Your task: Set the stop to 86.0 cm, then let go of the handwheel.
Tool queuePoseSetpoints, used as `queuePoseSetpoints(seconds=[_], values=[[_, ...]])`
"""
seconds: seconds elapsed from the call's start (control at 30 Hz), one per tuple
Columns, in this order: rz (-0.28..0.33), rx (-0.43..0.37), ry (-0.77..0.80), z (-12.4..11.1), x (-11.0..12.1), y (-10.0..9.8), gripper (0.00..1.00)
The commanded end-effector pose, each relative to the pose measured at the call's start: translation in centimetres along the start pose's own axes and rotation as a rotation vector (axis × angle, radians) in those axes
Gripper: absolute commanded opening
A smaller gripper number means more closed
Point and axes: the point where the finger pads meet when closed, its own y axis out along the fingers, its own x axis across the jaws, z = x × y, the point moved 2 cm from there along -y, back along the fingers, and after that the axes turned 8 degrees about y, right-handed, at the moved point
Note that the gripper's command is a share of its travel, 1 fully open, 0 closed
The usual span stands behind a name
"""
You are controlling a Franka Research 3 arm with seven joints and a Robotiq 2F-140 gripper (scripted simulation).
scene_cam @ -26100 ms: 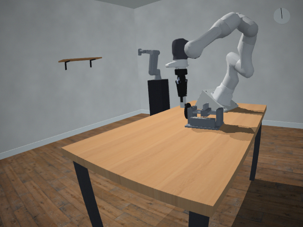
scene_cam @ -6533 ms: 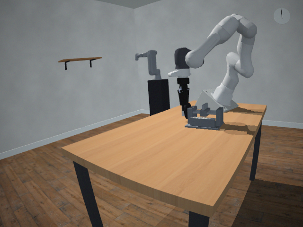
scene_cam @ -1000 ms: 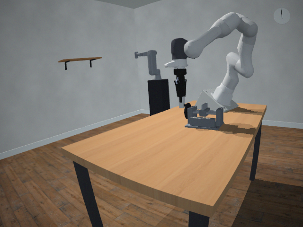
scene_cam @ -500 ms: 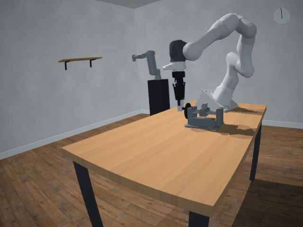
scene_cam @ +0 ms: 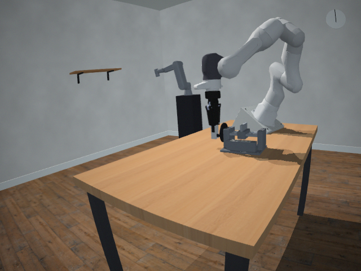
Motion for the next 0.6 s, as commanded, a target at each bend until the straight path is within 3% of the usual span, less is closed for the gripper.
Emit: queuePoseSetpoints(seconds=[0.0,0.57], values=[[-0.002,0.0,-0.007,0.0,0.4,1.1,0.04],[-0.002,0.0,-0.007,0.3,2.2,2.6,0.04]])
